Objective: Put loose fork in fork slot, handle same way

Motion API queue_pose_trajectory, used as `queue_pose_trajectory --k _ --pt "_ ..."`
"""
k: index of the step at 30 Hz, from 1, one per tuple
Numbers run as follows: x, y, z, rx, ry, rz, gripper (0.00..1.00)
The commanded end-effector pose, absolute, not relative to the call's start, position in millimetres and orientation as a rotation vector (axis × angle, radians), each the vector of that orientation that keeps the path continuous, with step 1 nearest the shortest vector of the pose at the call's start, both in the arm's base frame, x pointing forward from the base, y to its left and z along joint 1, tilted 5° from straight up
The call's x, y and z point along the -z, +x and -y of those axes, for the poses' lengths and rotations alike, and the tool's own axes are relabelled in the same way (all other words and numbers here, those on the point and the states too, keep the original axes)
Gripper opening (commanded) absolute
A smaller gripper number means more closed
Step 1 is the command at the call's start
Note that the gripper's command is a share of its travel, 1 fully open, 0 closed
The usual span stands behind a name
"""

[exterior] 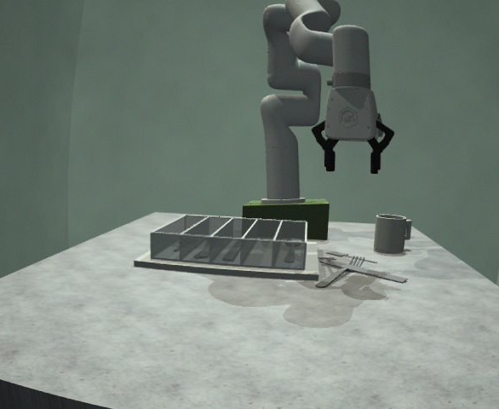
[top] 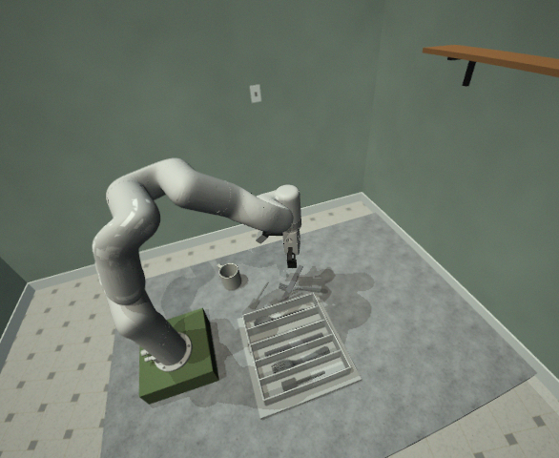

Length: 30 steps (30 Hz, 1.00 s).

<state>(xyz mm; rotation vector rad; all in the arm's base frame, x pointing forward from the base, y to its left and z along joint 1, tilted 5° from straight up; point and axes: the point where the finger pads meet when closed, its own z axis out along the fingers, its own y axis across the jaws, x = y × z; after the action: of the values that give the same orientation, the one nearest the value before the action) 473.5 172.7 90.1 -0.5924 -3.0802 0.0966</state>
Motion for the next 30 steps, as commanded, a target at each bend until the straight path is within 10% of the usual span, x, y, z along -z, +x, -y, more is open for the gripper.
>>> queue_pose_trajectory --k 1,30 --pt "-51 501 -164 -0.124 -0.564 3.068 1.00" --pt "11 507 -152 -0.130 -0.657 3.049 1.00"
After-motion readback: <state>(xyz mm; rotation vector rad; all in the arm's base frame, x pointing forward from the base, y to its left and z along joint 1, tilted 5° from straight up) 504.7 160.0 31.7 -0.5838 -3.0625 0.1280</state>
